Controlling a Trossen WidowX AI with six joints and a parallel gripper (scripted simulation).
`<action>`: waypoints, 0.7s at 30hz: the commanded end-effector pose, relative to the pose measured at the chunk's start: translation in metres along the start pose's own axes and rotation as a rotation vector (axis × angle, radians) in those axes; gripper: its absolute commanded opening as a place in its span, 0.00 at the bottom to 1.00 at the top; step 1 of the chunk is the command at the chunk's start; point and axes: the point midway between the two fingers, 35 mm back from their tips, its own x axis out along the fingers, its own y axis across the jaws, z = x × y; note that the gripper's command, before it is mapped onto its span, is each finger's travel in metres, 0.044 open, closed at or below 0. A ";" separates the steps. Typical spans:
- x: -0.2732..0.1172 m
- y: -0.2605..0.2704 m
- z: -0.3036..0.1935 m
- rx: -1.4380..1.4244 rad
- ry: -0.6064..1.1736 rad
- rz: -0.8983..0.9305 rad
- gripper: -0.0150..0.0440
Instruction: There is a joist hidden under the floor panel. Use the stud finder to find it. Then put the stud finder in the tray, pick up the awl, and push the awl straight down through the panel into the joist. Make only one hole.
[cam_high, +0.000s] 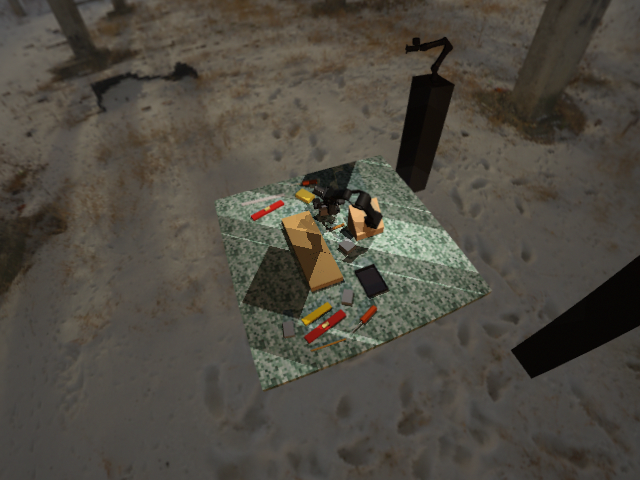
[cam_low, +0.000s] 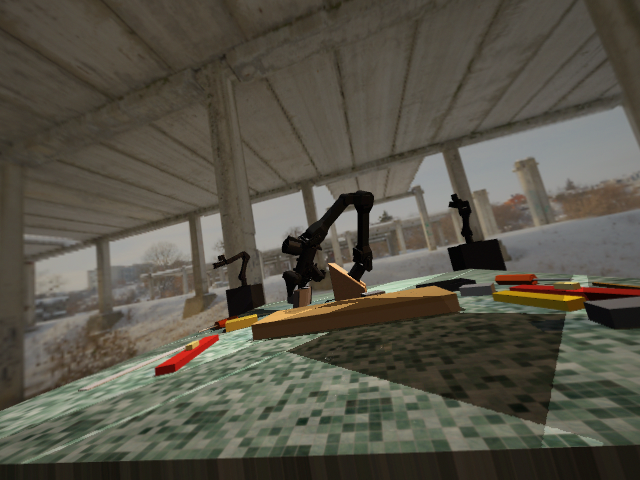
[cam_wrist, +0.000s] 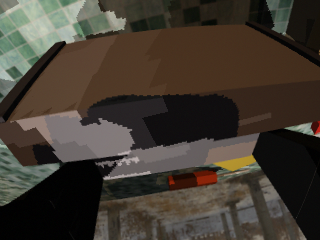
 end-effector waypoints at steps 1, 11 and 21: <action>-0.002 0.000 0.000 0.005 0.028 -0.002 0.25; -0.001 0.000 0.002 0.005 0.103 0.001 0.25; -0.001 0.000 0.004 0.006 0.180 -0.001 0.25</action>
